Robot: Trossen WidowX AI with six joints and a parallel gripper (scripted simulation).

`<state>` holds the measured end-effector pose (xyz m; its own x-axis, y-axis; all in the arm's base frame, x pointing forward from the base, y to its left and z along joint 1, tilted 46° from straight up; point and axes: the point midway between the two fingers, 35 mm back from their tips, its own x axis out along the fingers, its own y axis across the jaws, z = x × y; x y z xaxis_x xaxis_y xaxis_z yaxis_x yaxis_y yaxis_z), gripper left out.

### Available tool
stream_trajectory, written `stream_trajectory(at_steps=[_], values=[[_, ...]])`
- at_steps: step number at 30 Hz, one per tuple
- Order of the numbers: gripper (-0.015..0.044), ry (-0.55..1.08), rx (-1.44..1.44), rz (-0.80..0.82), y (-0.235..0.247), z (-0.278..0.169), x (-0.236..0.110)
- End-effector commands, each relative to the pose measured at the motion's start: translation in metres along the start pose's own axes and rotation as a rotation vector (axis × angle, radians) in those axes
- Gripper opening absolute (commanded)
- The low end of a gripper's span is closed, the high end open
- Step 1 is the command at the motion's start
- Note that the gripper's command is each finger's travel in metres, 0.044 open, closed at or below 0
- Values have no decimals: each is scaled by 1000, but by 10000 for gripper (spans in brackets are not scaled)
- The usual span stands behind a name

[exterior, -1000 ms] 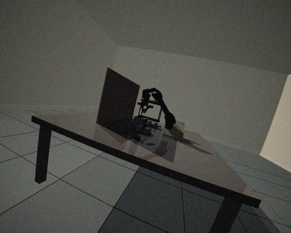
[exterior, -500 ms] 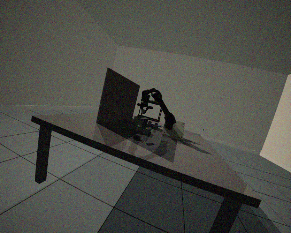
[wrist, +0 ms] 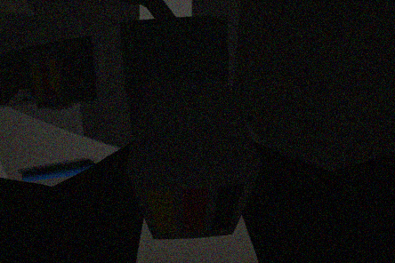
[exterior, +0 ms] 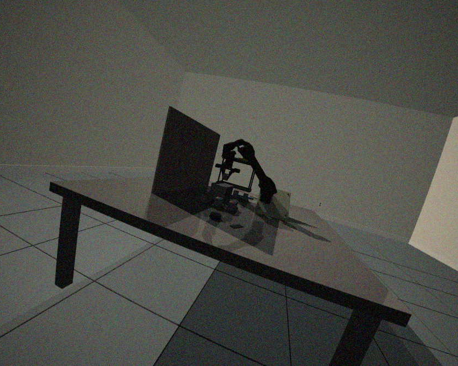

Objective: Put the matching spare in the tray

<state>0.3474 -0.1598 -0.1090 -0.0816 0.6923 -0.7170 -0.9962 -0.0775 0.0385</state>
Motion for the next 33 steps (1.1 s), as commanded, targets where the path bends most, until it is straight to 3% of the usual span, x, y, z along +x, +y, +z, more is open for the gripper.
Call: stream_trajectory(at_steps=[1,33], values=[[0,-6,5,0,0,1,6],[0,-7,4,0,-1,1,30]])
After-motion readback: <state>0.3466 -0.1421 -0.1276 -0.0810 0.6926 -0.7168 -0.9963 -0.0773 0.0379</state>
